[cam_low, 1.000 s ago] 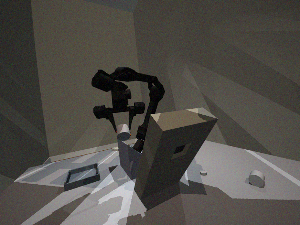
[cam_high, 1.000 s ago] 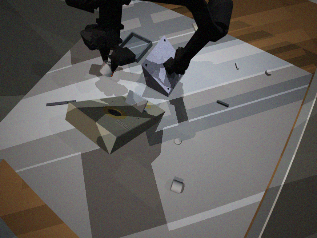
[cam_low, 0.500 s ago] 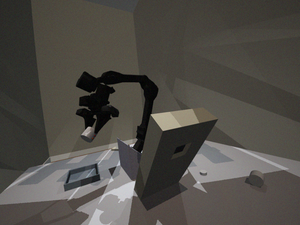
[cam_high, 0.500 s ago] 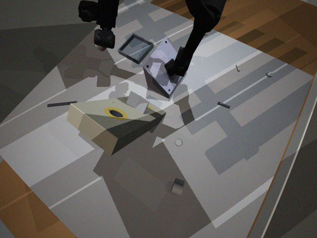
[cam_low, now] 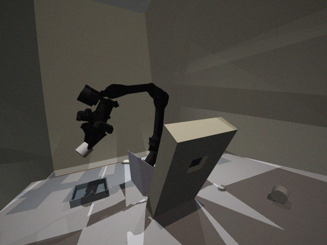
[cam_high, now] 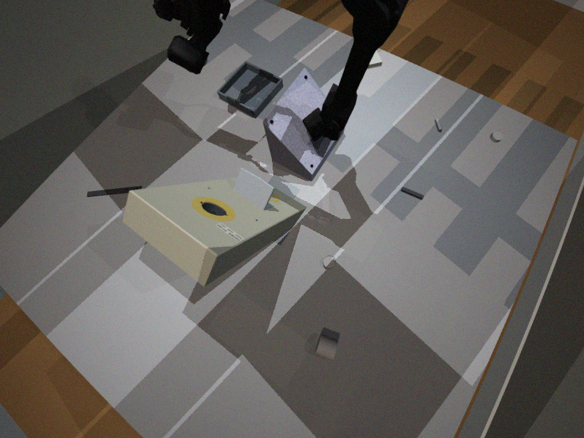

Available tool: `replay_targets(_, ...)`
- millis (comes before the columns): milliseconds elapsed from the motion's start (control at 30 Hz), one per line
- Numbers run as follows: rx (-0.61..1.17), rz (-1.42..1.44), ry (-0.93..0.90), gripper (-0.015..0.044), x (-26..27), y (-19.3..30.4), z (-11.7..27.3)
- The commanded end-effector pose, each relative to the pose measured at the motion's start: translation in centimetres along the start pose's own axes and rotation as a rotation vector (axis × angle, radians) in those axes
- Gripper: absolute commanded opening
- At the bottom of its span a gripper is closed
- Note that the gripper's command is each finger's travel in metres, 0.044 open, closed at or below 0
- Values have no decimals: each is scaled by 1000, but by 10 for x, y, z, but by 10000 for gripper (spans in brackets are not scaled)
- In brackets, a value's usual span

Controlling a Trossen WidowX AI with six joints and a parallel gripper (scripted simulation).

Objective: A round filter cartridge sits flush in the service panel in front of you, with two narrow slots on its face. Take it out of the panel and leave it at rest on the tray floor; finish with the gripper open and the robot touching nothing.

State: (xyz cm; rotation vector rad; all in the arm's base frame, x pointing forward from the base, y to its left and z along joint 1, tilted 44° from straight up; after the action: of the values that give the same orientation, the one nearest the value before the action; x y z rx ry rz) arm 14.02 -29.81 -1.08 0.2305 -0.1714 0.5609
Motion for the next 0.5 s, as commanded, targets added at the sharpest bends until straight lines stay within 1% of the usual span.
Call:
replay_targets(0, 1, -72, 40, 0, -23, 9, -14)
replay_targets(467, 22, -339, 196, 0, -94, 67, -66)
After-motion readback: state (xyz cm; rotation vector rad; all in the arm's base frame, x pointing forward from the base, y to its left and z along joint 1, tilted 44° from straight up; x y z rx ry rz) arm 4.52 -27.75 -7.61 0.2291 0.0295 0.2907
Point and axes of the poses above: the point midway between the two fingers, 35 mm back from their tips, its own z axis back along the fingers, its own x axis across the jaws, y = z × x, the point moved 3 cm from there along z, back along the fingers, and after that the axes turned 5 degrees about z, right-handed, at the moved point
